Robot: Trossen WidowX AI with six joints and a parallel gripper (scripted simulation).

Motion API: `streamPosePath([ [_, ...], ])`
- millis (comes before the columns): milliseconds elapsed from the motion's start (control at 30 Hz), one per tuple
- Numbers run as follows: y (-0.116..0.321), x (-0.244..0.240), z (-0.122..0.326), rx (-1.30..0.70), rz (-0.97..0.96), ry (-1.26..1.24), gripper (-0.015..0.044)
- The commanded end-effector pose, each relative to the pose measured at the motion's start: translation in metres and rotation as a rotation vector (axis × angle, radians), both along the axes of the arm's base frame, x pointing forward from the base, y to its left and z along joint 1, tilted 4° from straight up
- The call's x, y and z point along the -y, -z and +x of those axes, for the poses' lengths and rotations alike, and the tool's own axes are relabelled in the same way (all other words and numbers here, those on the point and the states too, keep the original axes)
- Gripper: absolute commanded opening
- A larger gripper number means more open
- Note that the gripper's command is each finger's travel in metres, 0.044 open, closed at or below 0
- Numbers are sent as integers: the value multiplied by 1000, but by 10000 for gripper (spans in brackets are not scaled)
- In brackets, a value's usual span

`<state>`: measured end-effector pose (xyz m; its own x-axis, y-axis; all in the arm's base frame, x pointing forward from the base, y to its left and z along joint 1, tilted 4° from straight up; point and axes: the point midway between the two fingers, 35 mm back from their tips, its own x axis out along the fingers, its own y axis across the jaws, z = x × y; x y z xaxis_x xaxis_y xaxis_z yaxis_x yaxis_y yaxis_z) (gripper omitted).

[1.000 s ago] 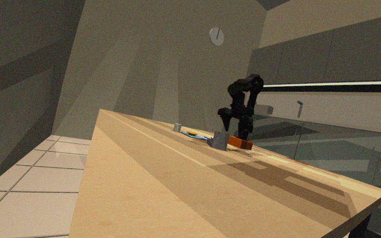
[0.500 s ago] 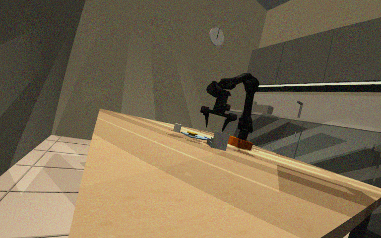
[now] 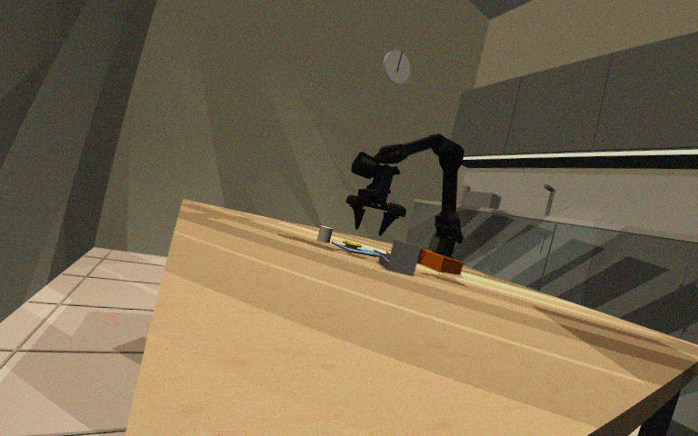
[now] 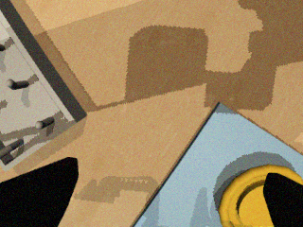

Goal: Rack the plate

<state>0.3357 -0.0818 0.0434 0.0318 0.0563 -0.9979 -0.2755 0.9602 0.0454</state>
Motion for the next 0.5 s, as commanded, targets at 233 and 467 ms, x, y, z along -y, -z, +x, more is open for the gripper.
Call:
streamPosePath([
  [233, 7, 75, -22, -68, -35, 376, 400],
  [467, 8, 84, -26, -77, -39, 425, 400],
])
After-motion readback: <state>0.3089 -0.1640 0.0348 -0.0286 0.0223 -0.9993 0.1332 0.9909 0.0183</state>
